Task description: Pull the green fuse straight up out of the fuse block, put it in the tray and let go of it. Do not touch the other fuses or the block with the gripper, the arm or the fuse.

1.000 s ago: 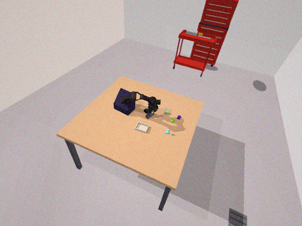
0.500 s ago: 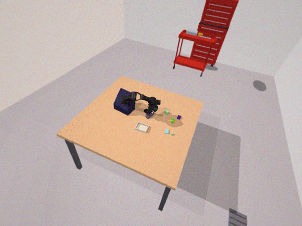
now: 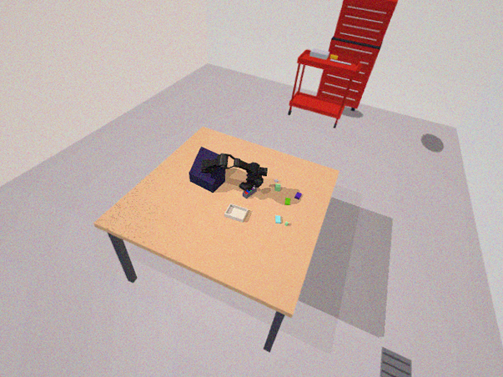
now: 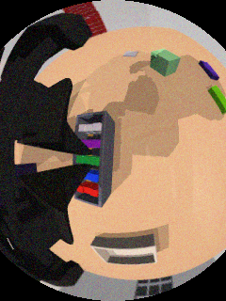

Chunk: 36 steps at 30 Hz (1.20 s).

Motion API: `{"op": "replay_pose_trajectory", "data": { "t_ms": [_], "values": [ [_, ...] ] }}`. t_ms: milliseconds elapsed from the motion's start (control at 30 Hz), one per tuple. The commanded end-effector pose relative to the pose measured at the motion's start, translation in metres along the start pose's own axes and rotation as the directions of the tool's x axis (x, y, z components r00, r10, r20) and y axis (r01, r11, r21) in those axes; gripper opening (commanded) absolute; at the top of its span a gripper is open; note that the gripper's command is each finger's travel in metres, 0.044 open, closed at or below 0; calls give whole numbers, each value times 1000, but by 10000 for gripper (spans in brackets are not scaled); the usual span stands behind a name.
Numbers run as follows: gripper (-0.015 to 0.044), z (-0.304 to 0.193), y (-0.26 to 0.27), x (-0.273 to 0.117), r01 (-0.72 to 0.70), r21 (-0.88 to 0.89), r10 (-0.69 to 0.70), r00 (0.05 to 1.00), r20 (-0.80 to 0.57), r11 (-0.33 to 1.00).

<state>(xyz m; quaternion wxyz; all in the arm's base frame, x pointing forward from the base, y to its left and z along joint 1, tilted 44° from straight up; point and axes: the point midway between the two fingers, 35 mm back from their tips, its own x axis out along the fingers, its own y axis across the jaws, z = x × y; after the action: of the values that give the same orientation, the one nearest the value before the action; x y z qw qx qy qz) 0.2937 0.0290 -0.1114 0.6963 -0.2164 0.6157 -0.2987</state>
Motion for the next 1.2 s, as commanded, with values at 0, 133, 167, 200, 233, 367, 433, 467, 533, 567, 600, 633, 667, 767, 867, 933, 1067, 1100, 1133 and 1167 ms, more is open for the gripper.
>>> {"op": "replay_pose_trajectory", "data": {
  "t_ms": [0, 133, 167, 200, 233, 367, 433, 467, 533, 567, 600, 633, 667, 767, 867, 933, 1067, 1100, 1133, 1167],
  "values": [
    [36, 0, 0, 0, 0, 0, 0, 1000, 0, 1000],
    [10, 0, 0, 0, 0, 0, 0, 1000, 0, 1000],
    [3, 0, 0, 0, 0, 0, 0, 1000, 0, 1000],
    [0, 0, 0, 0, 0, 0, 0, 1000, 0, 1000],
    [0, 0, 0, 0, 0, 0, 0, 1000, 0, 1000],
    [0, 0, 0, -1, 0, 0, 0, 1000, 0, 1000],
    [0, 0, 0, -2, 0, 0, 0, 1000, 0, 1000],
    [0, 0, 0, -2, 0, 0, 0, 1000, 0, 1000],
    [0, 0, 0, -3, 0, 0, 0, 1000, 0, 1000],
    [0, 0, 0, -4, 0, 0, 0, 1000, 1, 1000],
    [0, 0, 0, -4, 0, 0, 0, 1000, 1, 1000],
    [0, 0, 0, -5, 0, 0, 0, 1000, 1, 1000],
    [0, 0, 0, -5, 0, 0, 0, 1000, 1, 1000],
    [0, 0, 0, -7, 0, -1, 0, 1000, 1, 1000],
    [0, 0, 0, -8, 0, -1, 0, 1000, 1, 1000],
    [0, 0, 0, -9, 0, -1, 0, 1000, 1, 1000],
    [0, 1, 1, -11, 0, -1, 0, 1000, 1, 1000],
    [0, 1, 1, -12, 0, -1, 0, 1000, 1, 1000],
    [0, 1, 1, -12, 0, -1, 0, 1000, 1, 1000],
    [0, 1, 1, -13, 0, -1, 0, 1000, 1, 1000]
  ]
}}
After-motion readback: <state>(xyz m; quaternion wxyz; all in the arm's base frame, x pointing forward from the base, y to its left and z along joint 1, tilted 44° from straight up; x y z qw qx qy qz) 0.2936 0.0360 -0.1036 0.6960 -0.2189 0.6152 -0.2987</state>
